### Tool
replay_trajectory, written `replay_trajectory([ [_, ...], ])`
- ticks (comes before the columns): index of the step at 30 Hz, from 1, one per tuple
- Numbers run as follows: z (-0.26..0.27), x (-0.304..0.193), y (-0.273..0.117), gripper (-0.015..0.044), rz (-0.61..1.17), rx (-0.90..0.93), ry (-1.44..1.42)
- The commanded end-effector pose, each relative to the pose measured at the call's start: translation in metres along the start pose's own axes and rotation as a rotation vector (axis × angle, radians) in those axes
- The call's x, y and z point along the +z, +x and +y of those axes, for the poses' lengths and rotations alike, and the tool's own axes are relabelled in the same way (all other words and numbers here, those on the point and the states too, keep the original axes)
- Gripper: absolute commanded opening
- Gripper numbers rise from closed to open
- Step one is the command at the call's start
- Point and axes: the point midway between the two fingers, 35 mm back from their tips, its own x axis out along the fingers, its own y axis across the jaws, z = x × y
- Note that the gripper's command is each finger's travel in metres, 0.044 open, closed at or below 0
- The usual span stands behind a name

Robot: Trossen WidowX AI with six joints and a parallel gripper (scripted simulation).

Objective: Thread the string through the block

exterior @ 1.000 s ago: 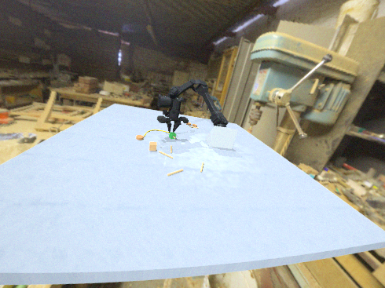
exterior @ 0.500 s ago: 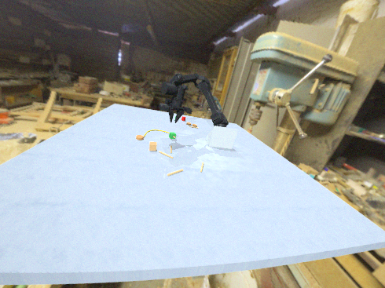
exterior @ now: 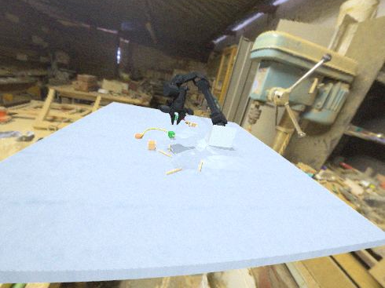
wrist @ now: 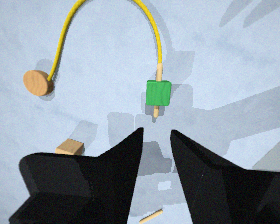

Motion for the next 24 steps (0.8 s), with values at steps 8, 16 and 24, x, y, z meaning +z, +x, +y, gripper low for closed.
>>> replay_trajectory([
  [8,-0.001,-0.002,0.021,0.0125,0.000,-0.012,-0.010],
  [16,0.000,-0.001,0.034,0.0125,0.000,-0.012,-0.010],
  [24,-0.001,-0.001,0.048,0.0125,-0.001,-0.012,-0.010],
])
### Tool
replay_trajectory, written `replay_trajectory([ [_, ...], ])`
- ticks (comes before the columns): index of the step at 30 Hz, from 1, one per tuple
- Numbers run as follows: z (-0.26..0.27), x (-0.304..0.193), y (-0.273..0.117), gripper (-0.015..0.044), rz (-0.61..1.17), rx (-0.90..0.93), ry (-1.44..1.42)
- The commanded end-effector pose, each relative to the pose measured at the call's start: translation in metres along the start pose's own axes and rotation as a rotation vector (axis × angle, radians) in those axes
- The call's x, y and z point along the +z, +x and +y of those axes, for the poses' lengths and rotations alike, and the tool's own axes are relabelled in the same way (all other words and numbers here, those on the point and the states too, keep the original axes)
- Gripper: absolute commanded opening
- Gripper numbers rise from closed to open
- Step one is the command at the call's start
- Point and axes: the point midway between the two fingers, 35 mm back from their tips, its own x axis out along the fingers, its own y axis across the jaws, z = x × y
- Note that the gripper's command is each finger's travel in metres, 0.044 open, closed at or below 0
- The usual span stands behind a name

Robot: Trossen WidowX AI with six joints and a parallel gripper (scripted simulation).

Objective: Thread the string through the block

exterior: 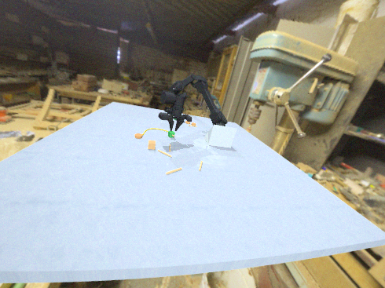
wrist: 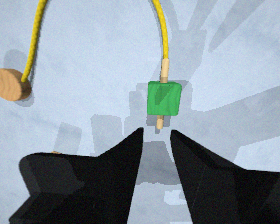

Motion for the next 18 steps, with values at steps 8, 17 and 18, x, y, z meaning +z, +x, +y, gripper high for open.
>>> replay_trajectory([
  [8,-0.003,0.000,0.022,0.0125,-0.007,-0.011,-0.010],
  [17,-0.005,0.000,0.036,0.0125,-0.009,-0.013,-0.010],
  [18,-0.006,0.000,0.037,0.0125,-0.010,-0.013,-0.010],
])
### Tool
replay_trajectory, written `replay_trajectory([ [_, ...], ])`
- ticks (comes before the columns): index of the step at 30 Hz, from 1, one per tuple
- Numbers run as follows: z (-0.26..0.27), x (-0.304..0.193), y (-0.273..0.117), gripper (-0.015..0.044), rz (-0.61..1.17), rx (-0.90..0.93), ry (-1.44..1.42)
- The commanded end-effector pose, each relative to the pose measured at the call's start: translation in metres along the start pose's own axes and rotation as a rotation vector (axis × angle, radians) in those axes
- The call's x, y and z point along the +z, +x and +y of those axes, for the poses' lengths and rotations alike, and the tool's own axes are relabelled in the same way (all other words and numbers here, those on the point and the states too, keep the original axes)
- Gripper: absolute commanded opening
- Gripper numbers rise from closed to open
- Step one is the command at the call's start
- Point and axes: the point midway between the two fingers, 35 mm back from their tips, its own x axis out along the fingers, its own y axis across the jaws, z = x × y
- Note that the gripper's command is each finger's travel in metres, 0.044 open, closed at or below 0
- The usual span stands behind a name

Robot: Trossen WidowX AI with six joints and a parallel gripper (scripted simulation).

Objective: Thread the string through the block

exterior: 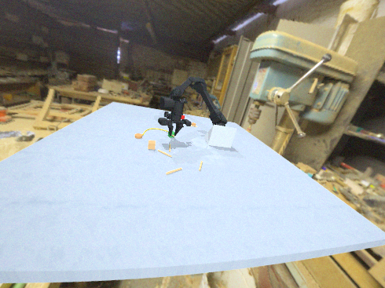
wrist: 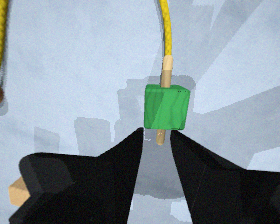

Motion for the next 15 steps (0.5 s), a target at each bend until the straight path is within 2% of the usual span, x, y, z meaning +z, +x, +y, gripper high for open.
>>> replay_trajectory([
  [1,-0.0034,-0.0008,0.0086,0.0125,-0.006,-0.011,-0.010],
  [12,-0.0035,-0.0008,0.0088,0.0125,-0.006,-0.011,-0.010],
  [15,-0.0025,-0.0002,0.0072,0.0046,-0.001,-0.007,-0.003],
])
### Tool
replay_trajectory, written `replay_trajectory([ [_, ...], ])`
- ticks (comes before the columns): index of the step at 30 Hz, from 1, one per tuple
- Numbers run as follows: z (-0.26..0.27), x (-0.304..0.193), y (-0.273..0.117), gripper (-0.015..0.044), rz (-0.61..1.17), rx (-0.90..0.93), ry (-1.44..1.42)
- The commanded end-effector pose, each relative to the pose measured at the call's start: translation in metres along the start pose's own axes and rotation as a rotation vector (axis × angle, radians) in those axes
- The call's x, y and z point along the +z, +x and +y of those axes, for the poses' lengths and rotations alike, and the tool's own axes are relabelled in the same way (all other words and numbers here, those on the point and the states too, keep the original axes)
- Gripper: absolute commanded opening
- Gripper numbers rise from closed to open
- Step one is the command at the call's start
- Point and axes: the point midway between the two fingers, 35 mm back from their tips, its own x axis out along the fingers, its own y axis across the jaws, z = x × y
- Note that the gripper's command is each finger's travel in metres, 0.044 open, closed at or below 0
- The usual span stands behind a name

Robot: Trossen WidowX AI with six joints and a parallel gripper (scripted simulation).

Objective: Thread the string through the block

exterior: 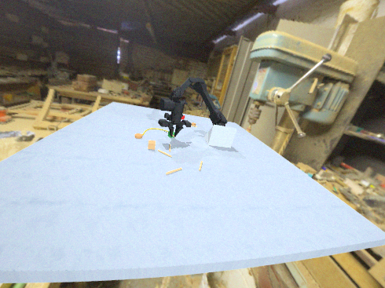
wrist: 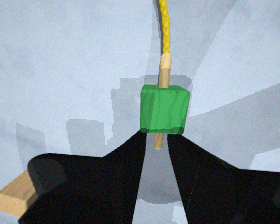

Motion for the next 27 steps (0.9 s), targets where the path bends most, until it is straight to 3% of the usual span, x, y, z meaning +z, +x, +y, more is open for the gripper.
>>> replay_trajectory([
  [1,0.0001,0.0001,-0.0001,0.0020,0.000,0.000,0.000],
  [2,0.0001,0.0001,-0.0001,0.0000,0.000,0.000,0.000],
  [27,0.0008,-0.0005,0.0006,0.0000,-0.044,0.014,-0.001],
])
